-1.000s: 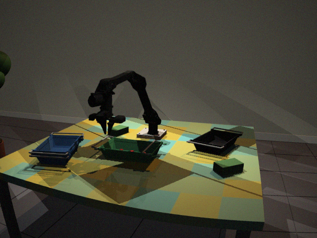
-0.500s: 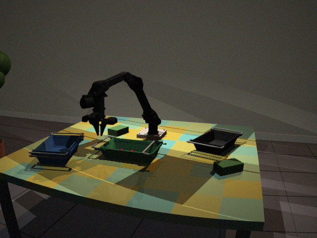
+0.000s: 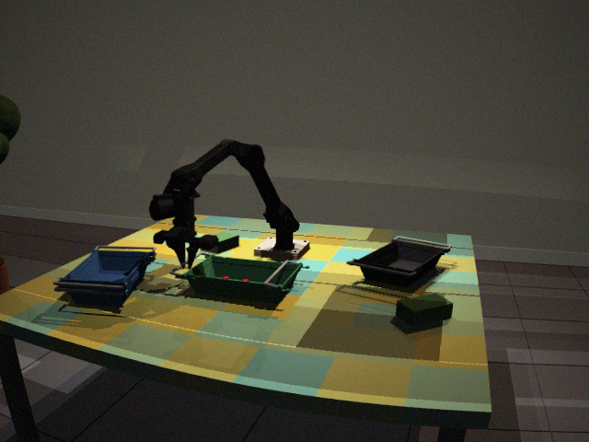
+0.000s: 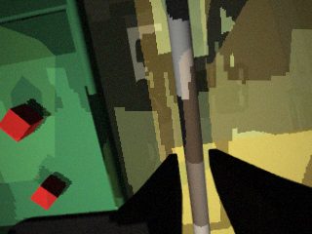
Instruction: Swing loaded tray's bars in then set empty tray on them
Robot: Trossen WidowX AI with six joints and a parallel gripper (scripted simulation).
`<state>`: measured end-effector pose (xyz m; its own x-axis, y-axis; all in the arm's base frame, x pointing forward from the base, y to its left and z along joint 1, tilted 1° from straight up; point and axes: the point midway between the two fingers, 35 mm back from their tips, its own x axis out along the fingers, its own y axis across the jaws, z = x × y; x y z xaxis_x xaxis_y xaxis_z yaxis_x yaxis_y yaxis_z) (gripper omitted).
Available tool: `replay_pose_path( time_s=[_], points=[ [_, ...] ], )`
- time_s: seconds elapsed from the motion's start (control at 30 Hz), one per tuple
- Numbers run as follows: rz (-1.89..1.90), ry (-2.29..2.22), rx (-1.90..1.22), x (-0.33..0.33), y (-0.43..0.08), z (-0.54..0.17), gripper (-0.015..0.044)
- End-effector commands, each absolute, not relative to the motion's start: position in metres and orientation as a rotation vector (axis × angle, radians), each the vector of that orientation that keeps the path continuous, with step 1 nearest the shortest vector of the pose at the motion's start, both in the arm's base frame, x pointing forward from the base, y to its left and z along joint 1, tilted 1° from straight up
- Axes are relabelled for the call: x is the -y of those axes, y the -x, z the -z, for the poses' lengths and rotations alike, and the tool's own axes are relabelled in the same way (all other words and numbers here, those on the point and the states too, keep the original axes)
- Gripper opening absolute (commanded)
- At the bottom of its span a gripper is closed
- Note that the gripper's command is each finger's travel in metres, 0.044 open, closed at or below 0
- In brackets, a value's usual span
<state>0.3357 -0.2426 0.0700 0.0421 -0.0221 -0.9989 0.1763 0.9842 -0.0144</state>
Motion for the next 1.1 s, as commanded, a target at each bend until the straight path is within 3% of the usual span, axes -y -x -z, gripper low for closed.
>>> replay_pose_path(
  time_s=[0.0, 0.5, 1.07],
  points=[
    [0.143, -0.124, -1.523, 0.242, -0.336, -0.064, 0.0080],
    [0.141, -0.126, -1.522, 0.208, -0.340, -0.098, 0.0080],
    [0.139, -0.128, -1.522, 0.168, -0.348, -0.082, 0.0080]
  ],
)
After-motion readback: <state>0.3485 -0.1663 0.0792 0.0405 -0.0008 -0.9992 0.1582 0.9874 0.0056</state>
